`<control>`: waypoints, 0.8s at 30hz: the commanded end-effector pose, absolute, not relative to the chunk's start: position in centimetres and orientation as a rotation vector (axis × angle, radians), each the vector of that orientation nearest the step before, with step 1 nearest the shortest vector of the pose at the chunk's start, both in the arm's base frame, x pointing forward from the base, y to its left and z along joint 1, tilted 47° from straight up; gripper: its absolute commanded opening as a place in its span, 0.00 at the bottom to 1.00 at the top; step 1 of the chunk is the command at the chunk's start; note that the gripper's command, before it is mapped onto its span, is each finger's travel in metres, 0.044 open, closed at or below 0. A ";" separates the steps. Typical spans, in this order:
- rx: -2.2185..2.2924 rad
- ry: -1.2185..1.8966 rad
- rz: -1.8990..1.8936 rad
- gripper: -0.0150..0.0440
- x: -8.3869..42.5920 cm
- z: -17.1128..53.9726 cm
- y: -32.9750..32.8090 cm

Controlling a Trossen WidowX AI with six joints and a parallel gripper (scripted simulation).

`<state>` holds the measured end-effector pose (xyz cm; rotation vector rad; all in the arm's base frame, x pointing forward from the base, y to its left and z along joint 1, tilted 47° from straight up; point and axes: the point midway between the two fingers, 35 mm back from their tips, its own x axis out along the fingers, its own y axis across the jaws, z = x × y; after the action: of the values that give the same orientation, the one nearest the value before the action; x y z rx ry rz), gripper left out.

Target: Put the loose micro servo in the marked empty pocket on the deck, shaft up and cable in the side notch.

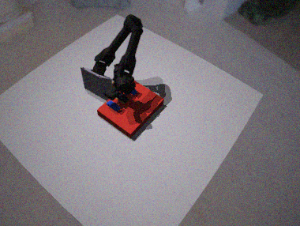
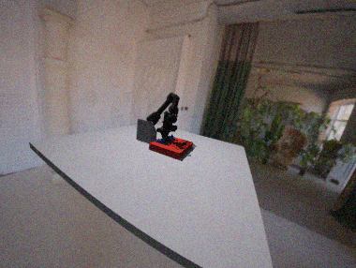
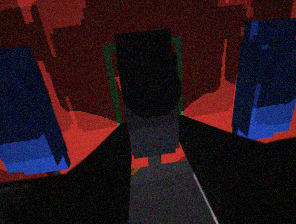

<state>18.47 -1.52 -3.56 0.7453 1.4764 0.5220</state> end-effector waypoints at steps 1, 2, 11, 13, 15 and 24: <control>0.747 1.475 0.521 0.57 18.5 -3.6 -1.5; 0.747 1.475 0.521 0.57 18.5 -3.6 -1.5; 0.746 1.476 0.519 0.57 18.0 -1.1 -4.0; 0.746 1.476 0.519 0.57 18.1 -1.1 -4.1; 0.746 1.476 0.519 0.57 18.1 -1.1 -4.1; 0.749 1.475 0.518 0.93 22.6 0.1 -6.7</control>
<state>20.19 -5.32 -0.59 0.7498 1.4796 0.5190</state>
